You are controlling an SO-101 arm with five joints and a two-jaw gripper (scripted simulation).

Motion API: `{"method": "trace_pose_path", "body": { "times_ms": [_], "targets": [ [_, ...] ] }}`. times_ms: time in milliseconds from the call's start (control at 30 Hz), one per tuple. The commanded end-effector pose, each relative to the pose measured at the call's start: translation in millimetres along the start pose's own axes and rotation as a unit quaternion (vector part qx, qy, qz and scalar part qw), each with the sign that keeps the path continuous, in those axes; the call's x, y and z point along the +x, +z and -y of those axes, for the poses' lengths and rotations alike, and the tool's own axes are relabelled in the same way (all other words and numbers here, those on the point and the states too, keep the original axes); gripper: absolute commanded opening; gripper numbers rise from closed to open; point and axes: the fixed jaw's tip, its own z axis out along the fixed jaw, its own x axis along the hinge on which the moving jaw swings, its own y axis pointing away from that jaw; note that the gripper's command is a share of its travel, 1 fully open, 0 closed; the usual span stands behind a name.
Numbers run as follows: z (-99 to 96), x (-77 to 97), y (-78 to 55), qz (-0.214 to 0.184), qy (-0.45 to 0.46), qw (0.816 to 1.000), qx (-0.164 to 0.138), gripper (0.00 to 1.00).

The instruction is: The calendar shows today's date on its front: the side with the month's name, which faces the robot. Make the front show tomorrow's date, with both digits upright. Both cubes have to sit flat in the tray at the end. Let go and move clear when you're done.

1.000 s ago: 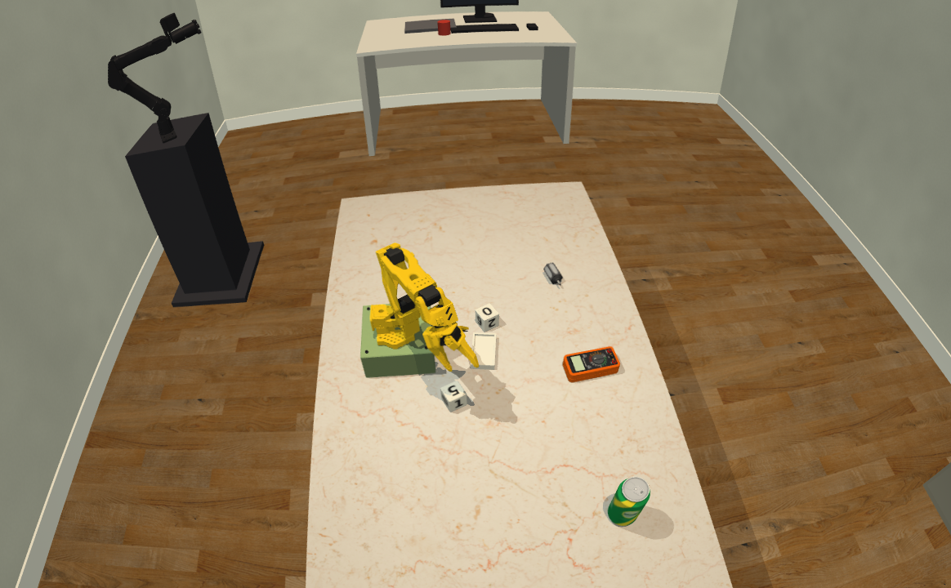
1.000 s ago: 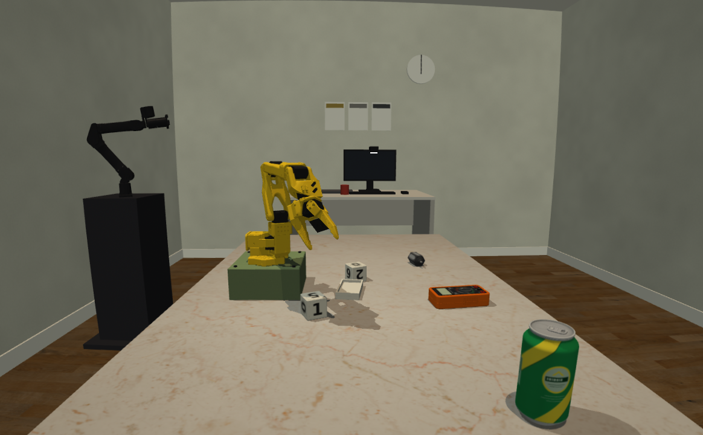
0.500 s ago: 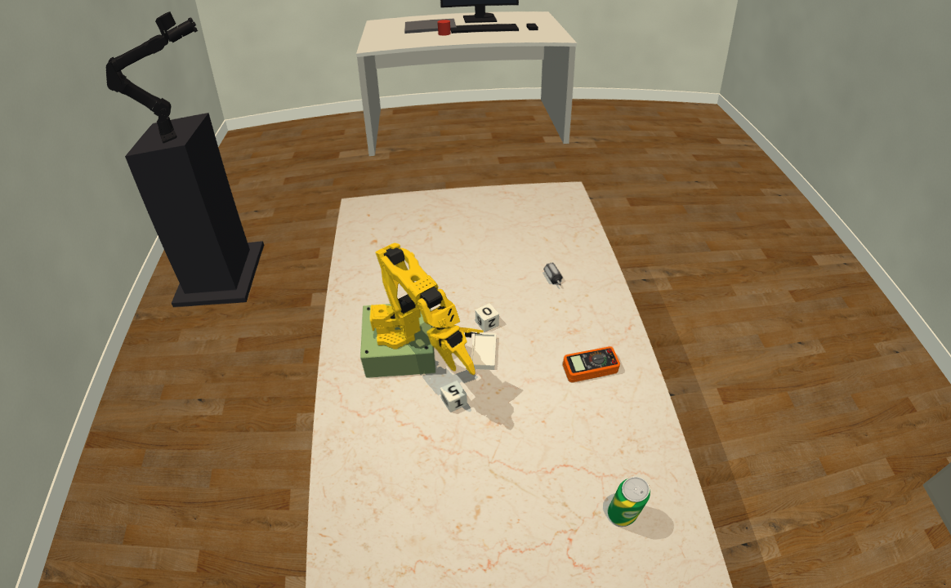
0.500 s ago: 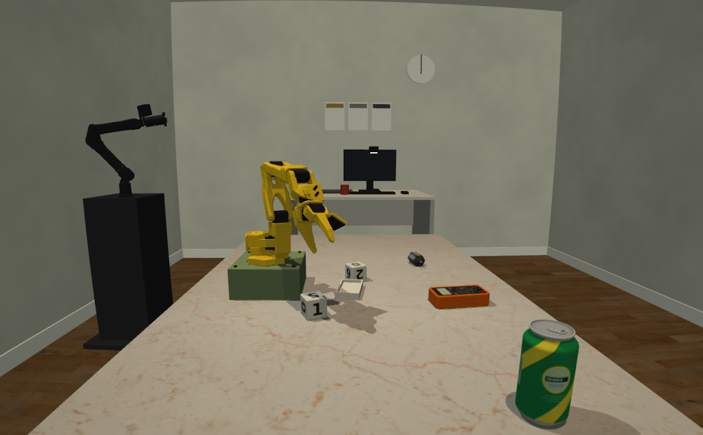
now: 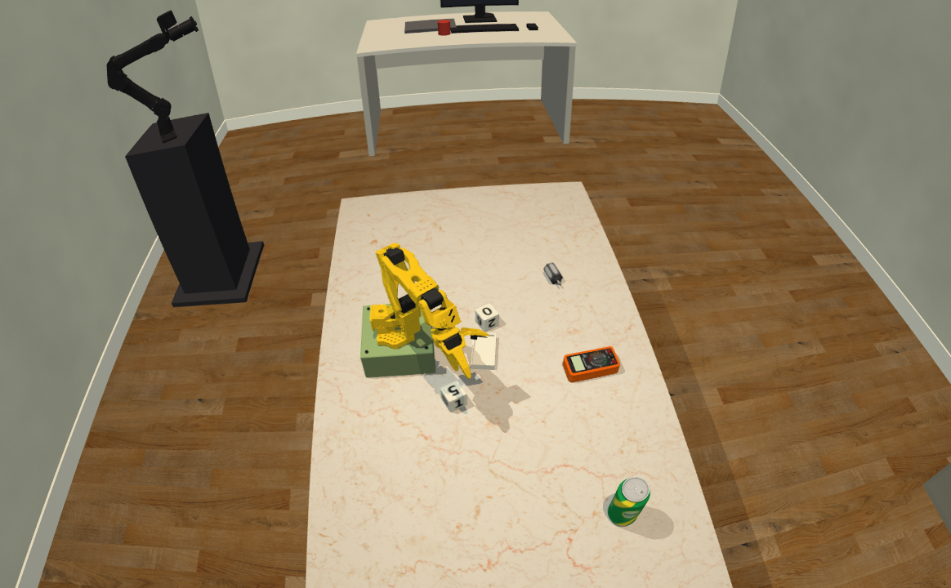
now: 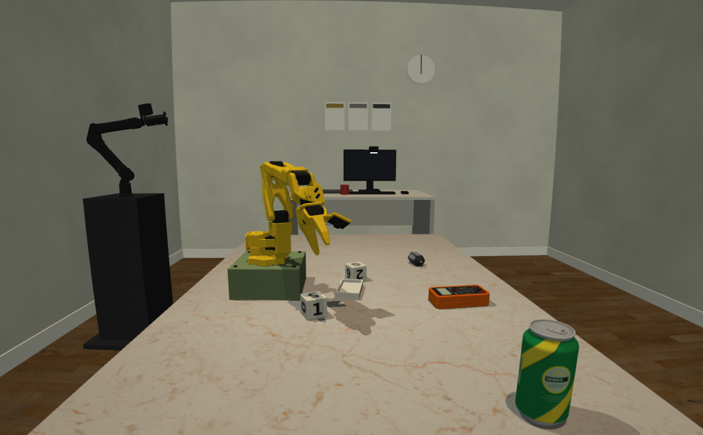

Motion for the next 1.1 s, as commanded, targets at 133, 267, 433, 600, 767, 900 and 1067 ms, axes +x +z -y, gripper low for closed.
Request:
{"method": "trace_pose_path", "body": {
  "times_ms": [133, 267, 433, 600, 767, 900, 1067],
  "targets": [
    [-1.8, -2.7, 0.8, 0.003, 0.024, 1.0, 0.001, 0.35],
    [-1.9, -2.8, 0.8, 0.003, 0.025, 1.0, 0.001, 0.35],
    [-2.4, -2.7, 1.4, 0.003, 0.025, 1.0, -0.001, 0.35],
    [-10.1, -1.9, 8.7, -0.001, 0.025, 0.999, -0.029, 0.35],
    [-28.8, 0.0, 23.5, -0.009, 0.024, 0.995, -0.092, 0.35],
    [-38.5, 1.1, 29.8, -0.013, 0.024, 0.992, -0.122, 0.35],
    [-62.6, 3.7, 42.1, -0.023, 0.024, 0.981, -0.193, 0.35]
  ]
}}
